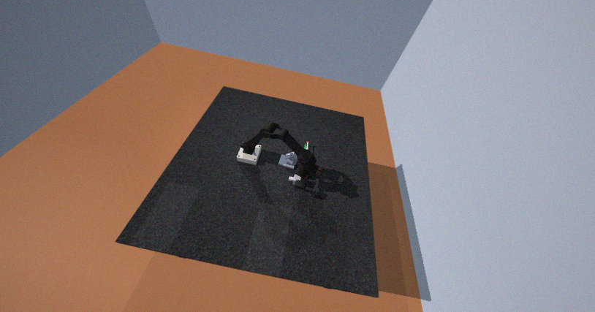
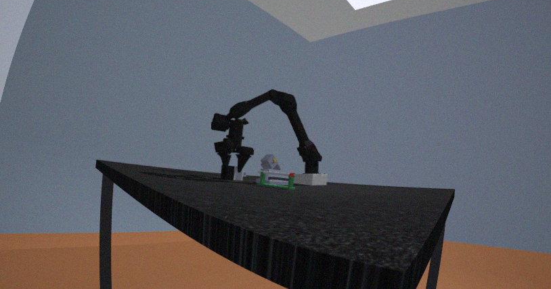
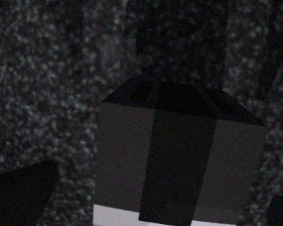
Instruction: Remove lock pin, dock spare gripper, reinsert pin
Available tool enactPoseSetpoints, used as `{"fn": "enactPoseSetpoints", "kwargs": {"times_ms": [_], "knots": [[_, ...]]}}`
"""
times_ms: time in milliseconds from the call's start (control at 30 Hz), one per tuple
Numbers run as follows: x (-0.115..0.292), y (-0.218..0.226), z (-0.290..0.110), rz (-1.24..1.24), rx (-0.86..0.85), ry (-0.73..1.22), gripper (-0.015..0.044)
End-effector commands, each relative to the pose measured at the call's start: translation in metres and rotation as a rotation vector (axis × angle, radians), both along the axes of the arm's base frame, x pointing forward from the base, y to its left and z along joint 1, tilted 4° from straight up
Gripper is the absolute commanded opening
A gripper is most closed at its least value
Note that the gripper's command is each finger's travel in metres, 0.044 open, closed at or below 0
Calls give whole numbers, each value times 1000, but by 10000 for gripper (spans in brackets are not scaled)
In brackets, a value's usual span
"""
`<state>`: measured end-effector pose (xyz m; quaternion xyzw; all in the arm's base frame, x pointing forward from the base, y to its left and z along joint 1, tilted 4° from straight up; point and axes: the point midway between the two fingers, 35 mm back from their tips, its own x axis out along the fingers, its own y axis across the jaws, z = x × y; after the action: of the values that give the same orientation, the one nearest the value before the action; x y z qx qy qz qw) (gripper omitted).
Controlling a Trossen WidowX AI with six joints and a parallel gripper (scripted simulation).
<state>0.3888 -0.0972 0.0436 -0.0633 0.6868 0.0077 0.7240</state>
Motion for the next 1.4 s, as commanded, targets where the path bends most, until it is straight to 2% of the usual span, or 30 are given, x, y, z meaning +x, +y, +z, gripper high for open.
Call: {"fn": "enactPoseSetpoints", "kwargs": {"times_ms": [0, 467, 800, 1000, 1167, 1367], "knots": [[-1, -1, -9, 4, -2, 6, 440], [-1, -2, -24, 4, -2, 6, 440], [-1, -2, -24, 4, -2, 6, 177], [-1, -2, -24, 4, -2, 6, 138], [-1, -1, -16, 4, -2, 6, 6], [-2, 1, 17, 4, -2, 6, 0]]}}
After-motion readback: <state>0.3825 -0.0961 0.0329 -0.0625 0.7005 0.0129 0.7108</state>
